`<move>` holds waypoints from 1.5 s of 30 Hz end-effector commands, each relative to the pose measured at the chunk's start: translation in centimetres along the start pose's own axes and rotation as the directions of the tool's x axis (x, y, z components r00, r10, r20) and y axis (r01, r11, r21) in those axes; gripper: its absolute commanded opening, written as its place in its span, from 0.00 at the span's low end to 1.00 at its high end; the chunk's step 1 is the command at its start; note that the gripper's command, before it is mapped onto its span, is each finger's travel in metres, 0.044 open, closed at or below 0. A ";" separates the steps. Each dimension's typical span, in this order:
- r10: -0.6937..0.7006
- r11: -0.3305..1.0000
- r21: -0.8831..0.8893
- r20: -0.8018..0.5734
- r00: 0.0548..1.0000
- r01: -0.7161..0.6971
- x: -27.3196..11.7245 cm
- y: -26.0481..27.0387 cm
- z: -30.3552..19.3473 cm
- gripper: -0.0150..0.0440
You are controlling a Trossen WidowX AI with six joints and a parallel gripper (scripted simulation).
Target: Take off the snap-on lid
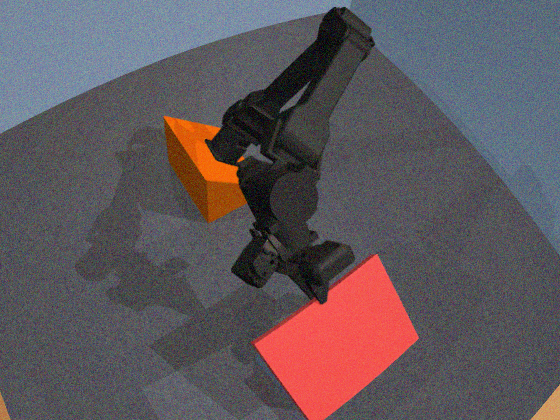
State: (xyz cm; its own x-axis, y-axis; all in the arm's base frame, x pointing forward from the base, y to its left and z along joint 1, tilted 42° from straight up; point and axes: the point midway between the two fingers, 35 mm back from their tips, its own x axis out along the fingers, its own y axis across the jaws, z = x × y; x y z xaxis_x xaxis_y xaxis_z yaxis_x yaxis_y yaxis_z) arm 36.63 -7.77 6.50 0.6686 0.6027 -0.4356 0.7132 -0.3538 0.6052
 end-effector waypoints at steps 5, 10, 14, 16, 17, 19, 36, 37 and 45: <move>0.017 1.000 -0.020 0.001 1.000 -0.017 -1.2 1.6 -0.1 0.25; 0.017 1.000 -0.021 0.001 1.000 -0.017 -1.6 2.1 -0.1 0.25; 0.017 1.000 -0.021 0.002 1.000 -0.017 -1.9 2.5 -0.1 0.25; 0.017 1.000 -0.021 0.002 1.000 -0.017 -2.1 2.7 -0.1 0.25; 0.017 1.000 -0.021 0.002 1.000 -0.017 -2.2 2.8 -0.1 0.25; 0.017 1.000 -0.021 0.002 1.000 -0.017 -2.3 3.0 -0.1 0.25; 0.017 1.000 -0.021 0.002 1.000 -0.017 -3.2 3.9 -0.2 0.25; 0.017 1.000 -0.021 0.002 1.000 -0.017 -3.1 3.7 -0.3 0.25; 0.017 1.000 -0.019 0.001 1.000 -0.017 -2.9 3.2 -2.0 0.25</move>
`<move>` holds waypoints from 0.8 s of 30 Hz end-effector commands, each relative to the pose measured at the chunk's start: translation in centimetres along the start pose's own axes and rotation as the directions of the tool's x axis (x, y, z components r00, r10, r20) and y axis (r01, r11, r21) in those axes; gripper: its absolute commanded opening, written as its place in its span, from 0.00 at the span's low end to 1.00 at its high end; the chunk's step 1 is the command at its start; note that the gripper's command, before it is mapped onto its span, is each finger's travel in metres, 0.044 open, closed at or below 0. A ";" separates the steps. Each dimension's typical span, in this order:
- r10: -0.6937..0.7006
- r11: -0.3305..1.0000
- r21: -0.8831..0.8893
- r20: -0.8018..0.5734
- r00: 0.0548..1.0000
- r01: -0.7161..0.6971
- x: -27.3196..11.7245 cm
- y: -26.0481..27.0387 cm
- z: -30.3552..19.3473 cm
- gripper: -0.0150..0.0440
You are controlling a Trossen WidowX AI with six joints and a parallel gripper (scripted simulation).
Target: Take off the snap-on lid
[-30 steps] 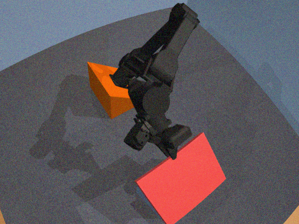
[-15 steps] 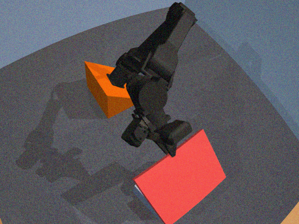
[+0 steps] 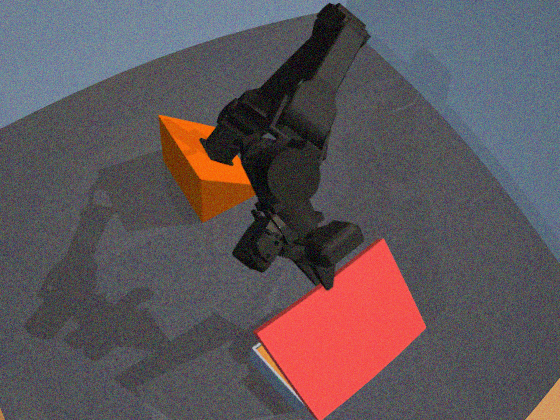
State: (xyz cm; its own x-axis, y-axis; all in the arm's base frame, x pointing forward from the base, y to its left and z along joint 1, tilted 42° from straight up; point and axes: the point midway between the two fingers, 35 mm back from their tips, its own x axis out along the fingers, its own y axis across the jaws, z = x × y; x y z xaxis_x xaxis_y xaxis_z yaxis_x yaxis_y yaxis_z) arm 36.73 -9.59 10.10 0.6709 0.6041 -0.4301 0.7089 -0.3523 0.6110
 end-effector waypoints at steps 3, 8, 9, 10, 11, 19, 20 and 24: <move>0.012 1.000 -0.013 0.005 1.000 -0.012 -0.3 0.3 -1.5 0.25; 0.012 1.000 -0.013 0.005 1.000 -0.012 -0.4 0.2 -2.5 0.25; 0.012 1.000 -0.012 0.005 1.000 -0.012 -0.4 0.2 -2.7 0.25; 0.012 1.000 -0.012 0.005 1.000 -0.012 -0.4 0.2 -2.9 0.25; 0.012 1.000 -0.012 0.005 1.000 -0.012 -0.4 0.2 -3.1 0.25; 0.012 1.000 -0.011 0.004 1.000 -0.011 -0.4 0.1 -4.7 0.25; 0.012 1.000 -0.011 0.004 1.000 -0.011 -0.5 0.1 -4.9 0.25; 0.011 1.000 -0.010 0.004 1.000 -0.011 -0.5 0.0 -5.7 0.25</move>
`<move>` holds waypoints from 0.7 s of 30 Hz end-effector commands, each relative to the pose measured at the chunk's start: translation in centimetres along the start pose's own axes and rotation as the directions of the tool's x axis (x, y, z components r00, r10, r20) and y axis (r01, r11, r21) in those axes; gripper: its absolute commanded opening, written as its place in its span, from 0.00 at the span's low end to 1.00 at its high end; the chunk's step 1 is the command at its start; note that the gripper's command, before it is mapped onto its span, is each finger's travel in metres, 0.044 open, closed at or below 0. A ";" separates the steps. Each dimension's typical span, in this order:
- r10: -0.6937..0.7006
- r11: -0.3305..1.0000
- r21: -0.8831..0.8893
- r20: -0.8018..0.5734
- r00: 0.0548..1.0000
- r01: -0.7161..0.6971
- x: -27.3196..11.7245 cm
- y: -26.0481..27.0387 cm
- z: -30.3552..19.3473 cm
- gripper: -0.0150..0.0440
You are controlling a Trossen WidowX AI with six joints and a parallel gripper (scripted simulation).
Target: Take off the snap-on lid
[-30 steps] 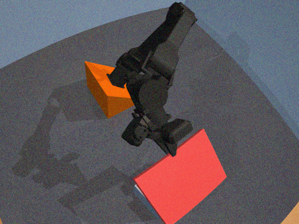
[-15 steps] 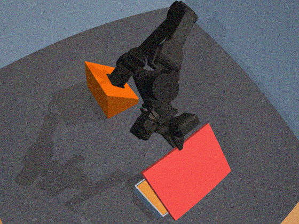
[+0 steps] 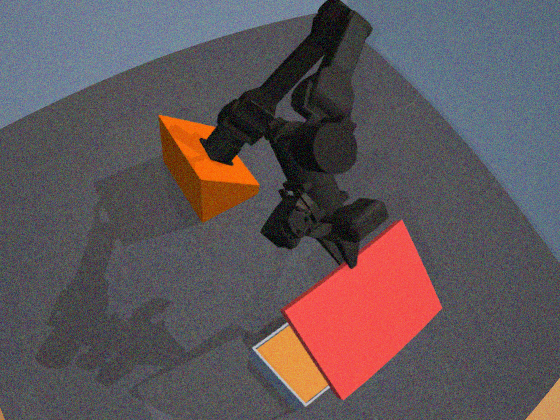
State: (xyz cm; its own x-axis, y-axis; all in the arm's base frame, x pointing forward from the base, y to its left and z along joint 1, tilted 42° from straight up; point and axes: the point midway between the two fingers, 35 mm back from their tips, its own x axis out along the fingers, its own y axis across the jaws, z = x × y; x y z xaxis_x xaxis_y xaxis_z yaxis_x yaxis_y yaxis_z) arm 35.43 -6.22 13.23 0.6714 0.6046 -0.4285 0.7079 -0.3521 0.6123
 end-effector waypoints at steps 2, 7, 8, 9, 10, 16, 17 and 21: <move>0.010 1.000 -0.009 0.005 1.000 -0.010 -0.3 0.2 -1.3 0.25; 0.010 1.000 -0.008 0.005 1.000 -0.010 -0.3 0.2 -2.3 0.25; 0.010 1.000 -0.008 0.005 1.000 -0.010 -0.4 0.2 -2.5 0.25; 0.010 1.000 -0.008 0.005 1.000 -0.010 -0.4 0.2 -2.7 0.25; 0.010 1.000 -0.008 0.005 1.000 -0.010 -0.4 0.1 -2.9 0.25; 0.010 1.000 -0.007 0.005 1.000 -0.010 -0.4 0.1 -4.1 0.25; 0.010 1.000 -0.007 0.005 1.000 -0.010 -0.4 0.1 -4.3 0.25; 0.010 1.000 -0.007 0.004 1.000 -0.010 -0.5 0.0 -5.1 0.25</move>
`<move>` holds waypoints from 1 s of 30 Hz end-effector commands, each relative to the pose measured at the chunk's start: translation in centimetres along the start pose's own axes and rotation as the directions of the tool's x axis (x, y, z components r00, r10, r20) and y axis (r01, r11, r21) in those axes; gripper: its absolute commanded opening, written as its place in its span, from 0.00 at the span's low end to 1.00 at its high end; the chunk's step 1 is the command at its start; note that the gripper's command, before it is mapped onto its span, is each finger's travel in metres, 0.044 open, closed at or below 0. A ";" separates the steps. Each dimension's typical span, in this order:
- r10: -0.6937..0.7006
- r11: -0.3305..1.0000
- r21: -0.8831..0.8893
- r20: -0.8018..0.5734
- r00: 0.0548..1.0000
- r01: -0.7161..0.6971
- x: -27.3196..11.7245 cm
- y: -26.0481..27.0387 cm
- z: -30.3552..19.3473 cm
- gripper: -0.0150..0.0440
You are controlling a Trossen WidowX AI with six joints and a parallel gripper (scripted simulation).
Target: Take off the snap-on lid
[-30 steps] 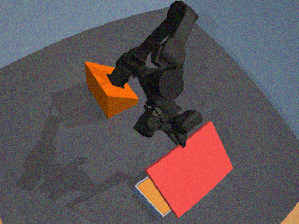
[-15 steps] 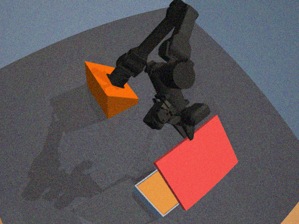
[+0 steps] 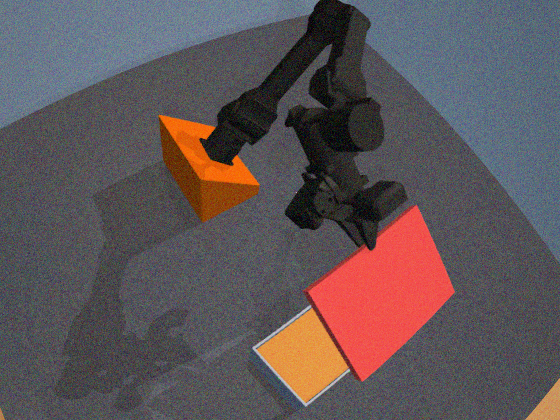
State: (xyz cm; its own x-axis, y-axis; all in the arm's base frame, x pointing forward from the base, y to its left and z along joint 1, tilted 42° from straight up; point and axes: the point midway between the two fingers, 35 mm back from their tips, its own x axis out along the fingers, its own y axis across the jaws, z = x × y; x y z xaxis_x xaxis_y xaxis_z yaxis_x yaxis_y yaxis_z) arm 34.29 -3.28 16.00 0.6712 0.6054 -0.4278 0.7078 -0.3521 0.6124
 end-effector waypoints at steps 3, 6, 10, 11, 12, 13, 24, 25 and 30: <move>0.010 1.000 -0.006 0.005 1.000 -0.010 -0.3 0.1 -1.5 0.25; 0.009 1.000 -0.006 0.005 1.000 -0.009 -0.3 0.1 -2.1 0.25; 0.009 1.000 -0.006 0.005 1.000 -0.009 -0.4 0.1 -2.9 0.25; 0.009 1.000 -0.005 0.005 1.000 -0.009 -0.4 0.1 -3.1 0.25; 0.009 1.000 -0.005 0.005 1.000 -0.009 -0.4 0.1 -3.3 0.25; 0.009 1.000 -0.005 0.005 1.000 -0.009 -0.4 0.1 -3.5 0.25; 0.009 1.000 -0.004 0.004 1.000 -0.009 -0.5 0.0 -5.7 0.25; 0.009 1.000 -0.004 0.004 1.000 -0.009 -0.5 -0.1 -5.9 0.25; 0.009 1.000 -0.004 0.004 1.000 -0.009 -0.5 -0.1 -6.9 0.25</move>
State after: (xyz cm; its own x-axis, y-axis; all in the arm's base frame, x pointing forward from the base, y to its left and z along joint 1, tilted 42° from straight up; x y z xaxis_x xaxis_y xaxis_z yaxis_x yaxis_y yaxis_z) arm 32.60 0.96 19.89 0.6689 0.6073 -0.4287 0.7105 -0.3527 0.6089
